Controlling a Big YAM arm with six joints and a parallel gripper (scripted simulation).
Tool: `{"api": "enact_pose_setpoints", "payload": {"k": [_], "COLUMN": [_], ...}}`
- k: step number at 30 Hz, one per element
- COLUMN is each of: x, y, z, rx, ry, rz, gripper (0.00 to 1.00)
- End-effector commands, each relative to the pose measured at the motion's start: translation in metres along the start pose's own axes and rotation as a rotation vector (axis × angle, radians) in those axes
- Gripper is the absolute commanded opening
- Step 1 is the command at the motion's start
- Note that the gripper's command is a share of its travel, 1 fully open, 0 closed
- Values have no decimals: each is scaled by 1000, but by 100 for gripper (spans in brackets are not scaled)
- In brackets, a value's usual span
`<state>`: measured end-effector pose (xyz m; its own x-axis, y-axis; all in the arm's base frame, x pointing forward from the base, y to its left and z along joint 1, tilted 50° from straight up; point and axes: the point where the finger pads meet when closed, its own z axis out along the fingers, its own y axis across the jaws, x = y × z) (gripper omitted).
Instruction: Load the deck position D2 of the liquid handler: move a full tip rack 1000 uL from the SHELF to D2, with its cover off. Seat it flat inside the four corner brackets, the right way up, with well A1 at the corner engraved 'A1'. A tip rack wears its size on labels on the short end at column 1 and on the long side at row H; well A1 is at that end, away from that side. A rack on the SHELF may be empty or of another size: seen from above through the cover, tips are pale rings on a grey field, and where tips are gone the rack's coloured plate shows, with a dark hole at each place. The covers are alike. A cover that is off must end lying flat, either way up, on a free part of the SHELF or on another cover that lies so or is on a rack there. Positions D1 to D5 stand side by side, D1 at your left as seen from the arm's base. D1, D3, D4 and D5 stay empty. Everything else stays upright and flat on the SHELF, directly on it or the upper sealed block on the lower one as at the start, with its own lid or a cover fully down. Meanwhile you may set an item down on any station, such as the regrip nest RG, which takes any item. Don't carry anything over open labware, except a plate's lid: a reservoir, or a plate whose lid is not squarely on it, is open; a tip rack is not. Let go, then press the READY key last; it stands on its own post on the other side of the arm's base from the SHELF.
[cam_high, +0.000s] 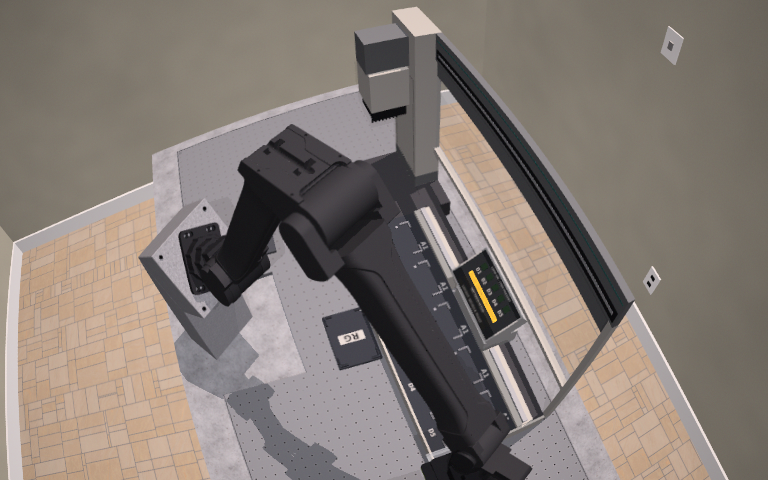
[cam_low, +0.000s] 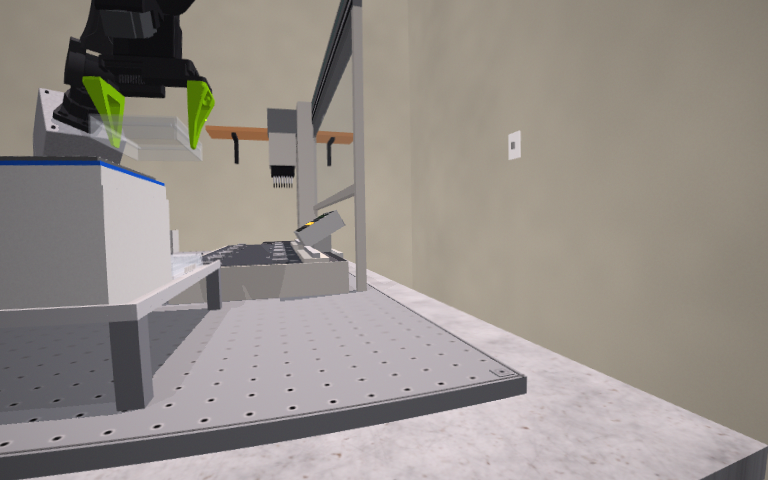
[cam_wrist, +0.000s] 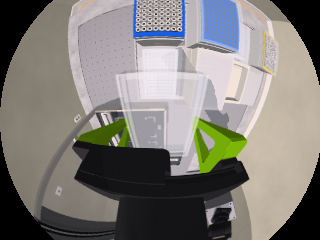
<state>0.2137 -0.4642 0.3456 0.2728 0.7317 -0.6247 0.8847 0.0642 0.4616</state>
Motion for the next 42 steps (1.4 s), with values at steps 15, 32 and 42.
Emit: {"api": "enact_pose_setpoints", "payload": {"k": [15, 32, 42], "x": [70, 100, 103], "y": [7, -11, -54], "z": [-11, -9, -2], "rx": [-33, -23, -9], "ry": [-25, -29, -16], "rz": [12, 5, 3], "gripper": [0, 0, 0]}}
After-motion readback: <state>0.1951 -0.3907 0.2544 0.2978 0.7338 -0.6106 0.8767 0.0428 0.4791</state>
